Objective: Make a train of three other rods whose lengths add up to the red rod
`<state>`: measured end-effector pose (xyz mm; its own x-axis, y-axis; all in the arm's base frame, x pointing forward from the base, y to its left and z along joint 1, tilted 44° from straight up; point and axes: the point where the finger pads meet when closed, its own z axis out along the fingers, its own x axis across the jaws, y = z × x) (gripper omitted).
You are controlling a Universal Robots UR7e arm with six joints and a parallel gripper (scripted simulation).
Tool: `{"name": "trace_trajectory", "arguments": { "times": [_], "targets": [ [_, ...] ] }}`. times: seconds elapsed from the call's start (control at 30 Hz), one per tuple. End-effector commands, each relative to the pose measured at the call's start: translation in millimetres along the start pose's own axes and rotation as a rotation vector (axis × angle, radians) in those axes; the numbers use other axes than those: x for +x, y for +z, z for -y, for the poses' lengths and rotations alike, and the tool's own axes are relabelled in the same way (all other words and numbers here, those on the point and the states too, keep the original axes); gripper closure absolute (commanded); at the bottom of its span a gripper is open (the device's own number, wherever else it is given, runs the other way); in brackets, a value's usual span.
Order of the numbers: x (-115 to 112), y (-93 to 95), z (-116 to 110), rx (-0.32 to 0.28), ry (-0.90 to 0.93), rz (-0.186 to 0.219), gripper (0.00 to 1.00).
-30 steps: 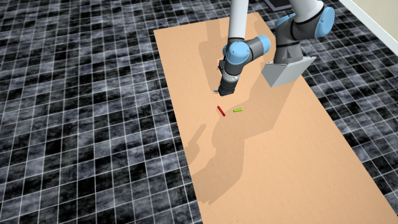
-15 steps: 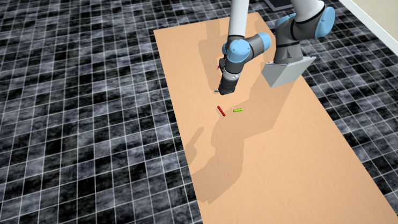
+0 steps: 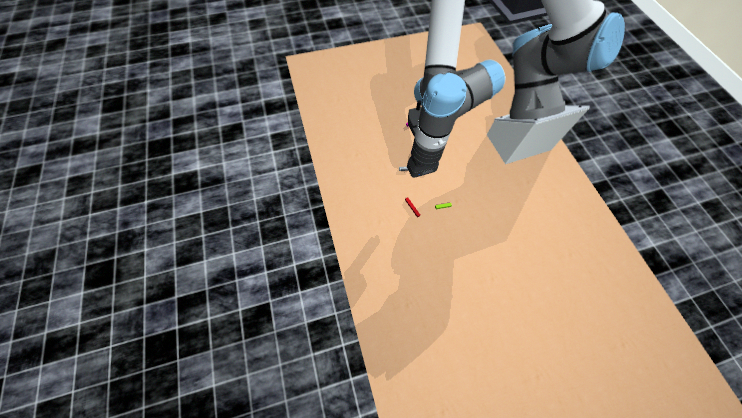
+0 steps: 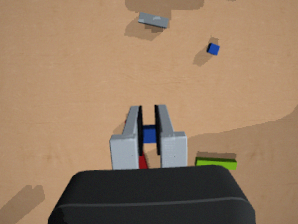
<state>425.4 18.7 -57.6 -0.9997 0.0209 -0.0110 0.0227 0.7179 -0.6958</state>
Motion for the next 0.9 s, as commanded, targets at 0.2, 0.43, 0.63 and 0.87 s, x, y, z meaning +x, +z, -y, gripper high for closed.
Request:
{"name": "trace_trajectory", "arguments": {
  "times": [0.2,0.43,0.63,0.87],
  "targets": [
    [-0.5,-0.6,3.0,0.000,-0.101,0.001,0.76],
    [-0.6,-0.7,5.4,-0.001,-0.189,0.001,0.76],
    [-0.6,-0.9,8.9,-0.001,-0.330,0.001,0.76],
    [-0.4,-1.1,11.9,-0.001,-0.475,0.001,0.76]
  ]
}}
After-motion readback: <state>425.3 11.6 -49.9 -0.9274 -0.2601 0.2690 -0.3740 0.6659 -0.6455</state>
